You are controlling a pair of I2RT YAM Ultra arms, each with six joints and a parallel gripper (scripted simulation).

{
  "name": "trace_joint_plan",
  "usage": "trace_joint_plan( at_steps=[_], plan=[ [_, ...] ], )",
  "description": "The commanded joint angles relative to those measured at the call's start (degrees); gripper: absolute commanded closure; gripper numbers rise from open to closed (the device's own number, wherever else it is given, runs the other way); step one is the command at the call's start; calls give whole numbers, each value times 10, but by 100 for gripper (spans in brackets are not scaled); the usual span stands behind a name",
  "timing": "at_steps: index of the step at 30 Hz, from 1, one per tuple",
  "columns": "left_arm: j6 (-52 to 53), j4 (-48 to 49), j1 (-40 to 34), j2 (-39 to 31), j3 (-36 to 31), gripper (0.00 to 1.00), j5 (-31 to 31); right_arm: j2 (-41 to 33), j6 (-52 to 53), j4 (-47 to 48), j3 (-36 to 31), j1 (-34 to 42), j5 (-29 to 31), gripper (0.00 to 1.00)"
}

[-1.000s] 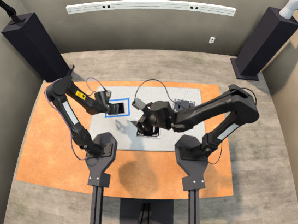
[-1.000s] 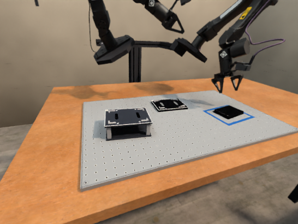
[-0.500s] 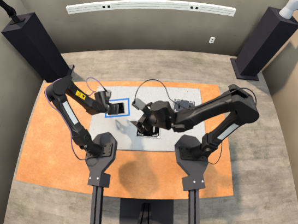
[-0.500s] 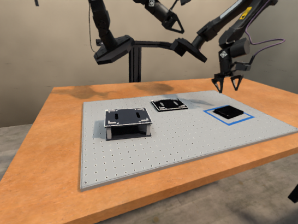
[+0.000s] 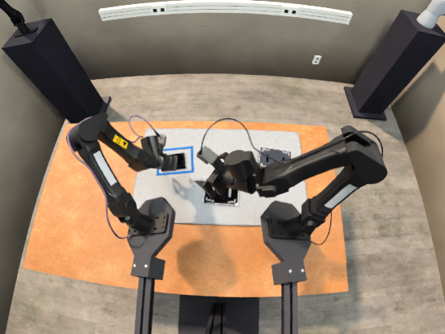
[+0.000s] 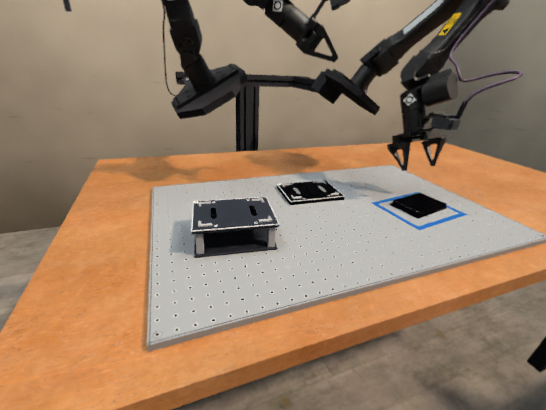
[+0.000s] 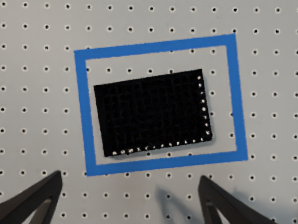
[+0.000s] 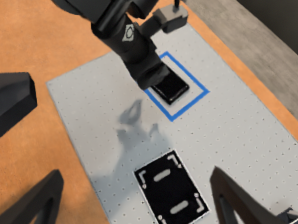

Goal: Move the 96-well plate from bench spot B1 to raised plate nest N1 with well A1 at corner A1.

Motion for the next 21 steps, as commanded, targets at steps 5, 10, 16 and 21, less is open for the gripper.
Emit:
trace_joint_plan(
  at_steps=[5,10,16,21],
  plan=[
    [32,-25,-6,6,0,0,12,1,1,12,12,1,0,0],
    [156,-103,7,-7,33,0,36,1,1,12,12,1,0,0],
    [278,-204,15,4,92,0,50,1,1,12,12,1,0,0],
    [349,-272,19,10,132,0,53,1,1,12,12,1,0,0]
  ],
)
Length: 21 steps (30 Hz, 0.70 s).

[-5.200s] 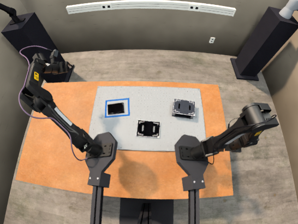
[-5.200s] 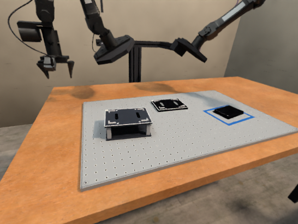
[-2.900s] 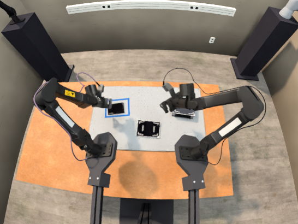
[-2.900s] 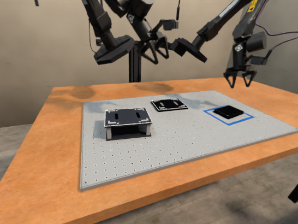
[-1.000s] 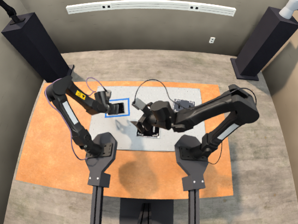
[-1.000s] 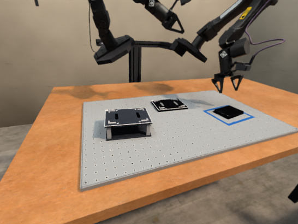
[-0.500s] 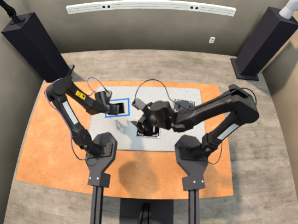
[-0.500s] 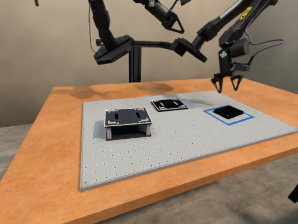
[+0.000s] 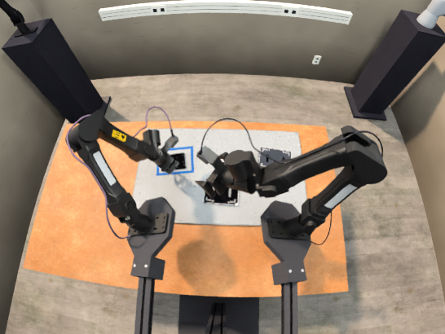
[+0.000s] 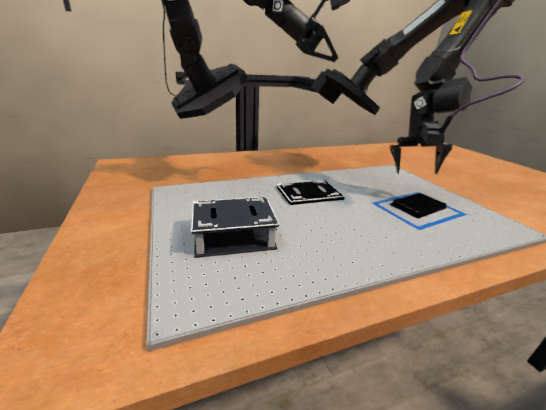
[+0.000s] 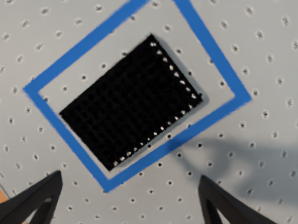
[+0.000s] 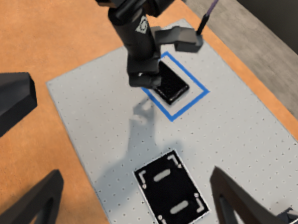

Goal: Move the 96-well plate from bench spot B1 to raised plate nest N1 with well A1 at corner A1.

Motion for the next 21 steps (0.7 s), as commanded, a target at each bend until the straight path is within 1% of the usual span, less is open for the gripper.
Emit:
trace_joint_plan(
  at_steps=[1,12,14,15,21],
  plan=[
    [97,-82,1,13,44,0,9,1,1,12,12,1,0,0],
    [278,-252,-6,66,185,0,-17,1,1,12,12,1,0,0],
    [278,-252,-6,66,185,0,-17,1,1,12,12,1,0,0],
    [294,-277,-7,76,205,0,-22,1,1,12,12,1,0,0],
    [357,-335,-14,115,276,0,-39,1,1,12,12,1,0,0]
  ],
)
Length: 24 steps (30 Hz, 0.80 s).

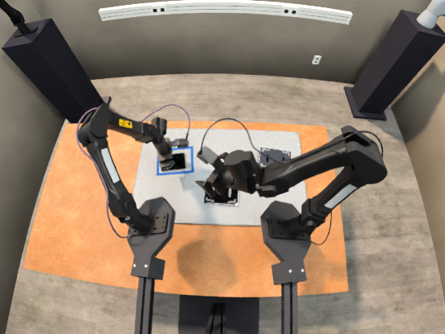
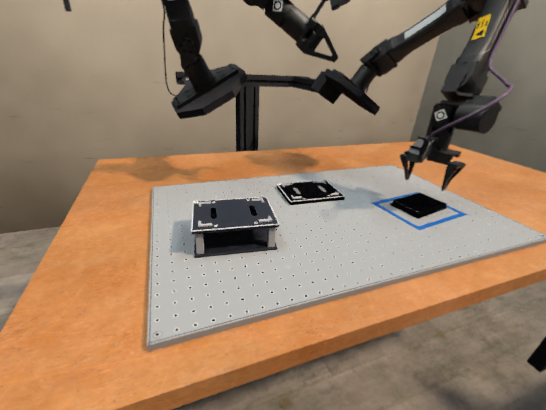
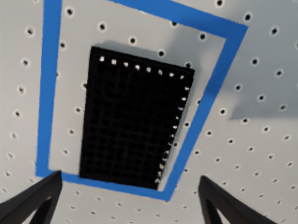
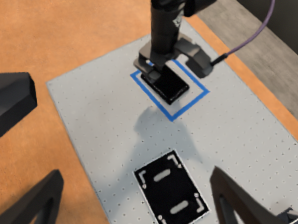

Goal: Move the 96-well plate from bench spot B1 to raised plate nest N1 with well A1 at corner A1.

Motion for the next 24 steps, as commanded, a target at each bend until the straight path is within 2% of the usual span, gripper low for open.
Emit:
trace_joint_plan(
  at_steps=[1,5,24],
  plan=[
    [48,-53,-17,19,40,0,-11,1,1,12,12,1,0,0],
    [40,-55,-19,30,60,0,-7,1,1,12,12,1,0,0],
    [47,-32,-12,58,73,0,-4,1,1,12,12,1,0,0]
  ],
)
